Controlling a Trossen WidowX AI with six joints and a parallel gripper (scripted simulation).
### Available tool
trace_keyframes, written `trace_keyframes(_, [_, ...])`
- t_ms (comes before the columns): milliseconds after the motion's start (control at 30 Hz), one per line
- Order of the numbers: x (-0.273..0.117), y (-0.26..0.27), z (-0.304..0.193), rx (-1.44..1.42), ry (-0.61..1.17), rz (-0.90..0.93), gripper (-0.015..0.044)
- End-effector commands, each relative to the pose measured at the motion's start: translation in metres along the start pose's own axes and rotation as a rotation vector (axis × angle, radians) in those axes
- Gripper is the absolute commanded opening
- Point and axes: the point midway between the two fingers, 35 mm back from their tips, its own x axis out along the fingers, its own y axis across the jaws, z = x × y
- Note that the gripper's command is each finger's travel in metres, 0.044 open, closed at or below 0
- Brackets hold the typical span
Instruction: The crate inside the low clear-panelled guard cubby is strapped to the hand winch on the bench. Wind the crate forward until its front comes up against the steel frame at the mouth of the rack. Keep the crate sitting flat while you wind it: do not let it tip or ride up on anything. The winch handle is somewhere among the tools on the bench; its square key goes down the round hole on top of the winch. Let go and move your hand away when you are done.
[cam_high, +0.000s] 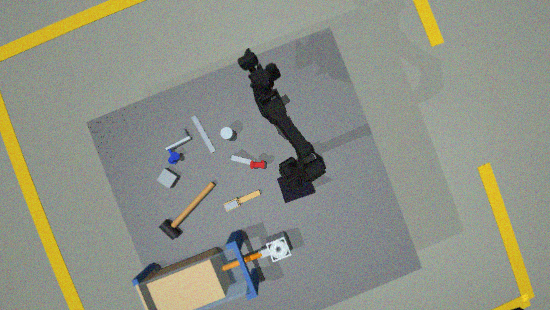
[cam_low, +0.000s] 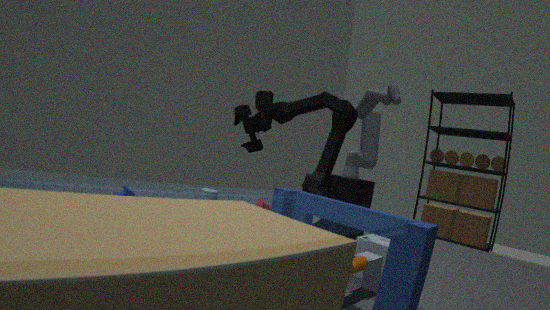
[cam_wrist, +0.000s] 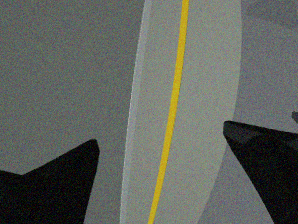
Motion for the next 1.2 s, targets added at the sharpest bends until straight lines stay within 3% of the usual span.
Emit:
trace_keyframes(0, [0.007,-0.047,-0.058,-0.096,0.184,-0.169,0.044])
trace_keyframes(233, [-0.025,-0.11,-0.154,-0.333,0.535,-0.37,0.044])
trace_keyframes(533, [-0.128,-0.178,-0.238,-0.847,1.017,-0.487,0.044])
trace_keyframes(733, [-0.211,-0.211,-0.25,-1.35,1.311,-0.402,0.044])
trace_keyframes(900, [-0.263,-0.226,-0.235,-1.836,1.46,-0.2,0.044])
trace_keyframes(967, [-0.273,-0.228,-0.229,-1.968,1.477,-0.127,0.044])
trace_keyframes(1167, [-0.274,-0.228,-0.228,-1.985,1.478,-0.117,0.044])
